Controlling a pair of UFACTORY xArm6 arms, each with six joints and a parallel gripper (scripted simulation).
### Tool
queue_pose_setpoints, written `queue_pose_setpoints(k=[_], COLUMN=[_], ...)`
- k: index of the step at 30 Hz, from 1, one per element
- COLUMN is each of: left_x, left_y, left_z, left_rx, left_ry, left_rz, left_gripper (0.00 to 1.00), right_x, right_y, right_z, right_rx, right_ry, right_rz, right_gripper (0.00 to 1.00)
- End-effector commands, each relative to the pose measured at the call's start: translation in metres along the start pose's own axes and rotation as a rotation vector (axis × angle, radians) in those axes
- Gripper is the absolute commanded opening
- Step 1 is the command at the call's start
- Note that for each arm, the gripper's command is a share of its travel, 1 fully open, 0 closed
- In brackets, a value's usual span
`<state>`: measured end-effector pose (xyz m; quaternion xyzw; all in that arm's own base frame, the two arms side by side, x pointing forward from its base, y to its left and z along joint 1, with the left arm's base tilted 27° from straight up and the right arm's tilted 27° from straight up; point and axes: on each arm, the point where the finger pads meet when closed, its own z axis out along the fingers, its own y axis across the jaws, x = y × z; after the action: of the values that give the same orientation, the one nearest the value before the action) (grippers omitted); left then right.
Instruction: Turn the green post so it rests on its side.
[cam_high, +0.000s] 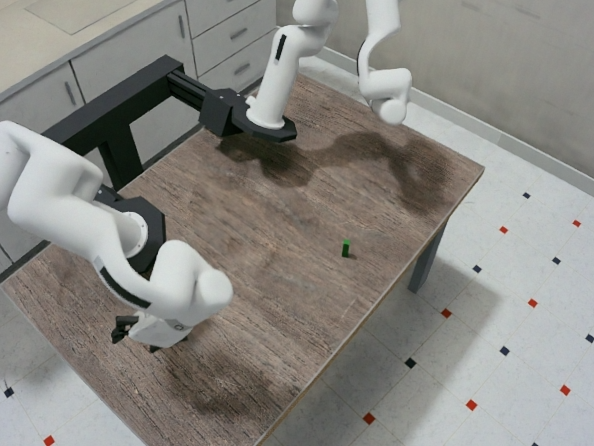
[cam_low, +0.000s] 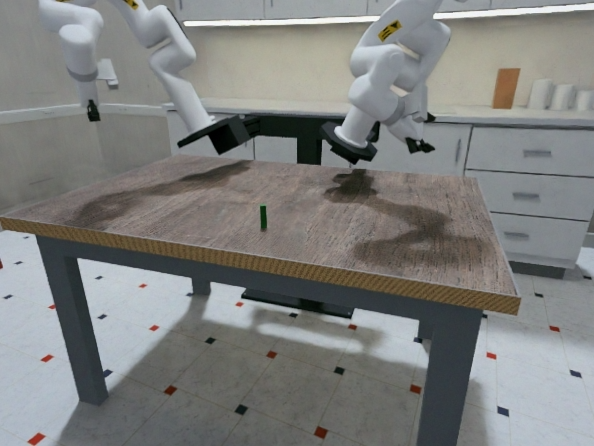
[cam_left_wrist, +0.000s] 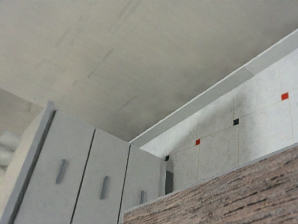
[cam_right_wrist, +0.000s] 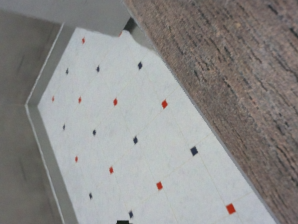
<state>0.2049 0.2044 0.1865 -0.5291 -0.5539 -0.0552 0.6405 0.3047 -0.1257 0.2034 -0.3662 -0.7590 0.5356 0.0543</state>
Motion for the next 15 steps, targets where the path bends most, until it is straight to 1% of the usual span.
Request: queue_pose_setpoints(k=[1,3,4,5,13,14,15], left_x=[0.001,0.001,0.001,0.001,0.001,0.001,0.001], left_y=[0.000,0.000,0.000,0.000,0.000,0.000,0.000], left_z=[-0.001,-0.001,-0.001,-0.001,-0.001,-0.001,-0.001], left_rx=[-0.002,-0.002,-0.002,-0.002,-0.002,-0.002,-0.002], left_ry=[-0.001,-0.001,-0.001,-0.001,-0.001,-0.001,-0.001], left_rz=[-0.002,-0.002,-0.002,-0.002,-0.002,-0.002,-0.002], left_gripper=[1.00,1.00,1.00,1.00,1.00,1.00,1.00], right_x=[-0.012,-0.012,-0.013,-0.015,-0.027,-0.027,-0.028], right_y=[-0.016,-0.016,-0.020,-0.024,-0.057,-0.057,-0.061], right_z=[0.028,0.028,0.033,0.039,0.079,0.079,0.084], right_rx=[-0.061,-0.061,-0.080,-0.086,-0.092,-0.095,-0.093], right_ry=[0.148,0.148,0.212,0.246,0.460,0.486,0.512], right_rz=[0.231,0.231,0.332,0.387,0.754,0.801,0.848], right_gripper=[1.00,1.00,1.00,1.00,1.00,1.00,1.00])
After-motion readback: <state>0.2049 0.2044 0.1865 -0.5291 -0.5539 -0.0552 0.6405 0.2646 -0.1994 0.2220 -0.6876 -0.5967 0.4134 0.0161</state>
